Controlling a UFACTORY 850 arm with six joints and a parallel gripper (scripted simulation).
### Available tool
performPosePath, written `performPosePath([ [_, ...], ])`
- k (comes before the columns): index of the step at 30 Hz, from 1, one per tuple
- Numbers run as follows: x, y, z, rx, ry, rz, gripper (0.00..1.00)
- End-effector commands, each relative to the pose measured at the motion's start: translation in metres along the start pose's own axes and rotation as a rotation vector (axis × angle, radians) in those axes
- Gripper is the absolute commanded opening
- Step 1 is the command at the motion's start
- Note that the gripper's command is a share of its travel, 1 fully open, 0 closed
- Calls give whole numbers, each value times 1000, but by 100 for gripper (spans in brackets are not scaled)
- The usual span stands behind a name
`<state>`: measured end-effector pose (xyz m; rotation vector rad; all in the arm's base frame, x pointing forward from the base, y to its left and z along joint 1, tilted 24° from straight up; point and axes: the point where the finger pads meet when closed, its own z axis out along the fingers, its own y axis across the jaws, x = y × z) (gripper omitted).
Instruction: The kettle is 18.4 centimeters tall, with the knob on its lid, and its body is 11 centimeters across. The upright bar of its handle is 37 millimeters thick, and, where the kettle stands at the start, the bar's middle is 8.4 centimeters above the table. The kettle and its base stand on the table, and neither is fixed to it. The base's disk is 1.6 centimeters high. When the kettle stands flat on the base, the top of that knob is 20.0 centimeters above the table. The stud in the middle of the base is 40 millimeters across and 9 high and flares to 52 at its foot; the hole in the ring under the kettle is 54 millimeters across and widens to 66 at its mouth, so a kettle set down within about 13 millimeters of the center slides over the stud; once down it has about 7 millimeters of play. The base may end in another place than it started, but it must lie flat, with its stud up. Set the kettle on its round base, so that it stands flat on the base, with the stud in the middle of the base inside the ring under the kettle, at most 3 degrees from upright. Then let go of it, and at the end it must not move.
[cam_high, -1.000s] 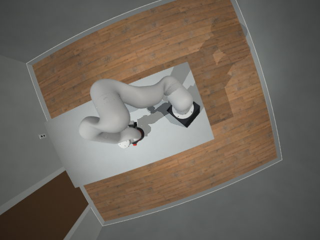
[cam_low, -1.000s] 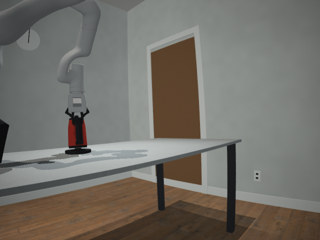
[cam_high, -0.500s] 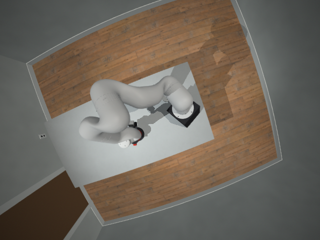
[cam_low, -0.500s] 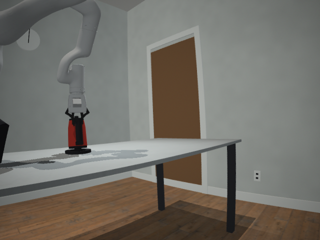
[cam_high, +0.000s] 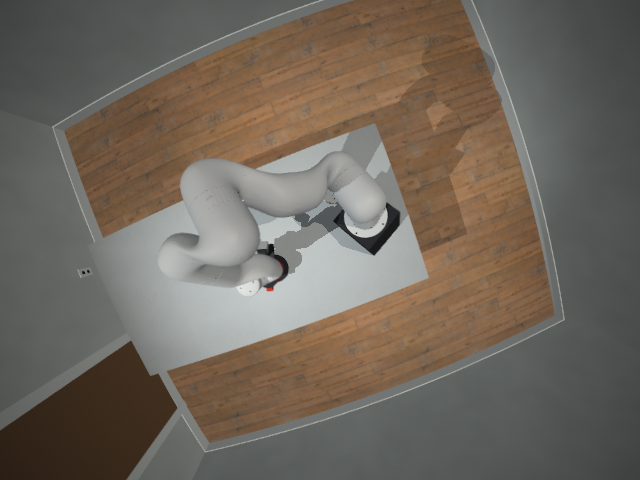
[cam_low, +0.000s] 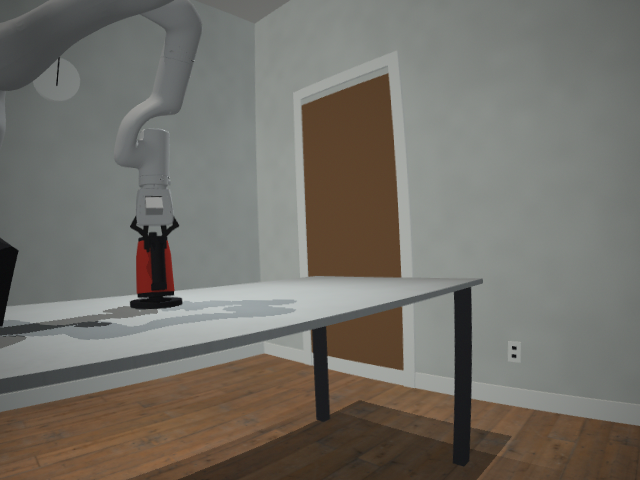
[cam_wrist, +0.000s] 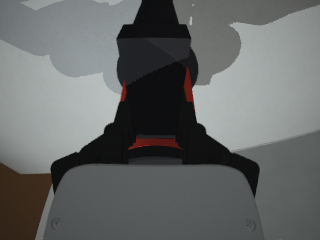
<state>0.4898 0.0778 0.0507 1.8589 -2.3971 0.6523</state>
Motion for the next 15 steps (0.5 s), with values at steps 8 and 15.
performPosePath([
  [8, 0, -1, 2, 1, -1, 0, 0],
  [15, 0, -1, 2, 1, -1, 0, 0],
])
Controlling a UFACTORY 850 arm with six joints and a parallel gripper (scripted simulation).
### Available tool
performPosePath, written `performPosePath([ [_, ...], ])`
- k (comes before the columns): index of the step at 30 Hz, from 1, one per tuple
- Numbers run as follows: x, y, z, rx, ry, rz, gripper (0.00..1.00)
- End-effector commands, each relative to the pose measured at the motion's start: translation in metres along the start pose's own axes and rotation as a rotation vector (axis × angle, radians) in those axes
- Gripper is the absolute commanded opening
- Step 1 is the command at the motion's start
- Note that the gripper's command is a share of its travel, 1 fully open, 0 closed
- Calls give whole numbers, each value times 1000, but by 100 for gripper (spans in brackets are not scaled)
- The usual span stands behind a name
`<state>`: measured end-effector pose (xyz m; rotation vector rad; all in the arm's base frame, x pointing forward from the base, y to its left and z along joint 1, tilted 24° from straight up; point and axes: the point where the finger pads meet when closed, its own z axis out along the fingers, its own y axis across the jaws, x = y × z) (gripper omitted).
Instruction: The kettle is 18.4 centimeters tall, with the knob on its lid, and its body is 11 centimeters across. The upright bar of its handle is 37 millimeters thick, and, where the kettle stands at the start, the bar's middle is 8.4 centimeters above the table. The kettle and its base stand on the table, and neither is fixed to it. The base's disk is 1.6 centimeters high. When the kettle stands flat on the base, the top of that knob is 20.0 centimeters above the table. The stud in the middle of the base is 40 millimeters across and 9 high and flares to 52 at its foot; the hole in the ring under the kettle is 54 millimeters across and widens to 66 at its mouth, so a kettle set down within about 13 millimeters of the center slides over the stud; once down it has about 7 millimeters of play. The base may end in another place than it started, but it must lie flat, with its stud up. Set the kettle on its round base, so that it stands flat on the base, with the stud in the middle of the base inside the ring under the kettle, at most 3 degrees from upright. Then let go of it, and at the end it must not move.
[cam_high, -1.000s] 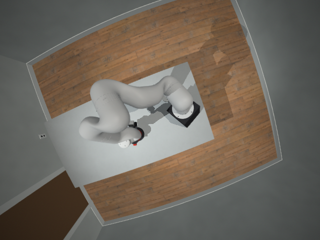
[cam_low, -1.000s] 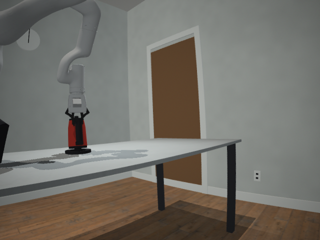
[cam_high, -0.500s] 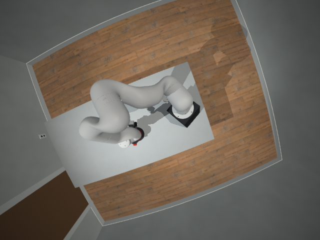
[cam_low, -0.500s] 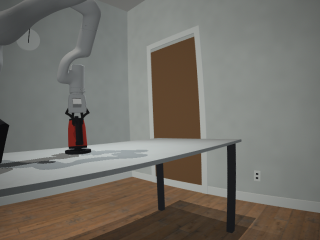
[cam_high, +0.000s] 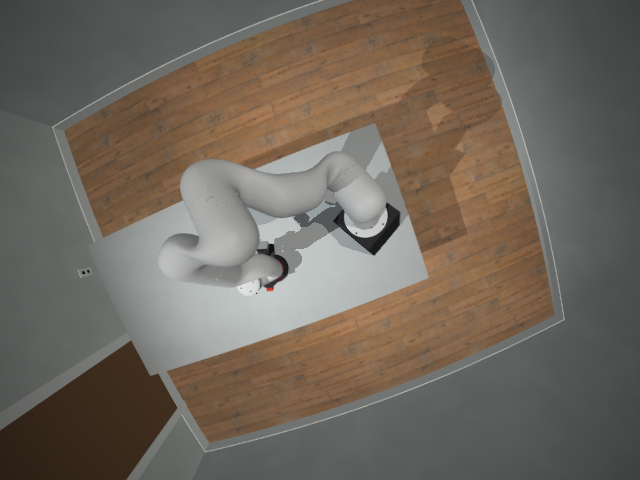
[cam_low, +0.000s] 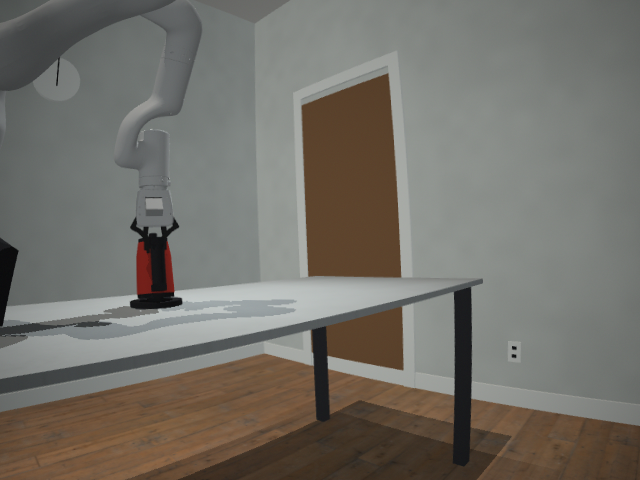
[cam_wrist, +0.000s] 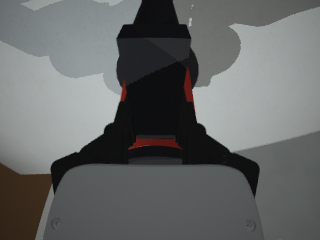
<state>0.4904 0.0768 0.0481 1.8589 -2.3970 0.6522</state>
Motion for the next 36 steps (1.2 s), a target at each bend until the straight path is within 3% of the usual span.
performPosePath([
  [1, 0, -1, 0, 1, -1, 0, 0],
  [27, 0, -1, 2, 1, -1, 0, 0],
  [28, 0, -1, 2, 1, -1, 0, 81],
  [36, 0, -1, 2, 1, -1, 0, 81],
])
